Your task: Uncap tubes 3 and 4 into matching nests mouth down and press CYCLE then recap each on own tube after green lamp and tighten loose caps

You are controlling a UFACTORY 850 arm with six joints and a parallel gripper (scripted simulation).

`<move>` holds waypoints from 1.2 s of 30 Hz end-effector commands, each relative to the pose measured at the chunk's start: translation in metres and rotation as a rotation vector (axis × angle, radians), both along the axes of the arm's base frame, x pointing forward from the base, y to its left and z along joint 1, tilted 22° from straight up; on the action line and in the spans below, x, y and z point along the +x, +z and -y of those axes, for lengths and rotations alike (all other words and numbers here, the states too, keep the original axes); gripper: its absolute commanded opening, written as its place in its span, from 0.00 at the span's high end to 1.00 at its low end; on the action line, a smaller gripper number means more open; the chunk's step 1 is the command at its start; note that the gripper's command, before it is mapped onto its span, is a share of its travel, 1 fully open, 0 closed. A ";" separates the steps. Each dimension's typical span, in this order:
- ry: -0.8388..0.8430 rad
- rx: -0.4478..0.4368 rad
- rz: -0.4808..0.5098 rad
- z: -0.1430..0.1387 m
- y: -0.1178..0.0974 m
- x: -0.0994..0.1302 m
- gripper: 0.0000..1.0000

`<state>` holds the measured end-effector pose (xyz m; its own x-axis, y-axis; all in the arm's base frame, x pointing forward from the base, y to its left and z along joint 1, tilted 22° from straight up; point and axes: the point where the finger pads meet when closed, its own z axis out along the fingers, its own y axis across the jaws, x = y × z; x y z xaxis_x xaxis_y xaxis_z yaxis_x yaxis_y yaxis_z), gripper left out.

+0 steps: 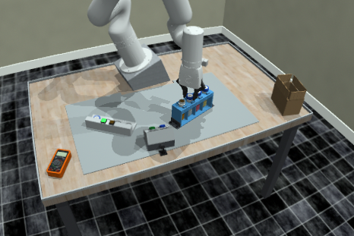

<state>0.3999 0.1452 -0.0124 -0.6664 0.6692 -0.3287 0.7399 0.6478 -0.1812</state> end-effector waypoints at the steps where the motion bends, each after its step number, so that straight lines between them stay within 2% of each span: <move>1: 0.030 -0.012 -0.050 -0.001 0.001 0.001 0.54; 2: 0.030 -0.012 -0.050 -0.001 0.001 0.001 0.54; 3: 0.030 -0.012 -0.050 -0.001 0.001 0.001 1.00; 17: 0.030 -0.012 -0.049 -0.001 0.001 0.001 1.00; 23: -0.155 0.003 0.024 -0.001 0.000 0.001 1.00; 25: -0.155 0.003 0.024 -0.001 0.000 0.001 1.00; 36: -0.495 0.030 0.160 0.000 0.000 0.001 1.00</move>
